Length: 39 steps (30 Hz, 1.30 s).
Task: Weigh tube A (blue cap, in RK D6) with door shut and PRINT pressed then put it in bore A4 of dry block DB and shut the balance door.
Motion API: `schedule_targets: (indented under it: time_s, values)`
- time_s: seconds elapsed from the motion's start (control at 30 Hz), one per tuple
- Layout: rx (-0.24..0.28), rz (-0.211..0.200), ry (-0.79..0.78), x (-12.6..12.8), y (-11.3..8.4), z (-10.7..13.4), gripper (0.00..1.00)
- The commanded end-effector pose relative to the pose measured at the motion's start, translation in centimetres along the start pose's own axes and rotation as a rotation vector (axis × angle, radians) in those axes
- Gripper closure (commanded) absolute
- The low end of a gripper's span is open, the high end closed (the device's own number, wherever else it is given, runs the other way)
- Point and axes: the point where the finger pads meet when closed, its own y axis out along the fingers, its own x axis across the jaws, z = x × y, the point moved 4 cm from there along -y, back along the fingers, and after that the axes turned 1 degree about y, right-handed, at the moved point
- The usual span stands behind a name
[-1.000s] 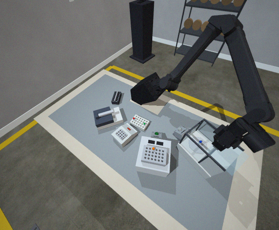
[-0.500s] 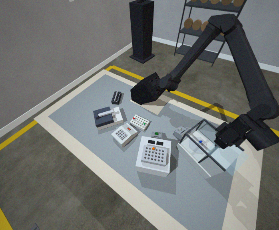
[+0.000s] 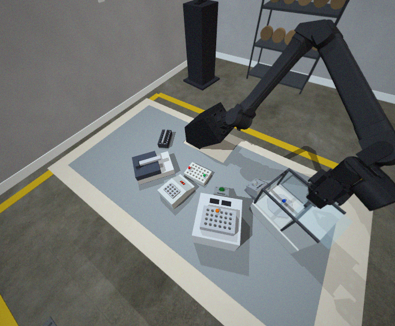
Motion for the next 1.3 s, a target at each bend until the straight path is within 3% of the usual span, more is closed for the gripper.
schedule_targets:
  time_s: [0.0, 0.2, 0.5, 0.53, 0.73, 0.83, 0.87, 0.9, 1.03, 1.07, 1.13, 1.17, 1.27]
  values:
    - [-0.028, -0.055, -0.041, 1.6, -3.4, 0.6, 0.7]
    - [-0.03, -0.055, -0.042, 1.5, -4.4, 0.6, 0.7]
    - [-0.028, -0.048, -0.037, 1.5, -4.2, 0.4, 0.7]
    - [-0.017, -0.024, -0.054, -0.7, -2.7, 0.1, 0.64]
    - [-0.02, -0.022, -0.255, -1.4, -2.6, 0.0, 0.64]
    - [-0.043, -0.055, -0.382, 0.2, -4.1, 0.5, 0.64]
    - [-0.043, -0.053, -0.415, 0.1, -4.1, 0.5, 0.64]
    - [-0.026, -0.026, -0.427, -2.1, -2.5, 0.0, 0.64]
    - [-0.02, -0.016, -0.485, -2.3, -2.5, 0.1, 0.64]
    - [-0.029, -0.027, -0.529, -0.6, -2.9, -0.3, 0.64]
    - [-0.032, -0.029, -0.597, -0.6, -3.1, -0.3, 0.64]
    - [-0.028, -0.022, -0.626, -2.9, -2.4, 0.0, 0.64]
    - [-0.023, -0.014, -0.72, -3.0, -2.4, 0.1, 0.64]
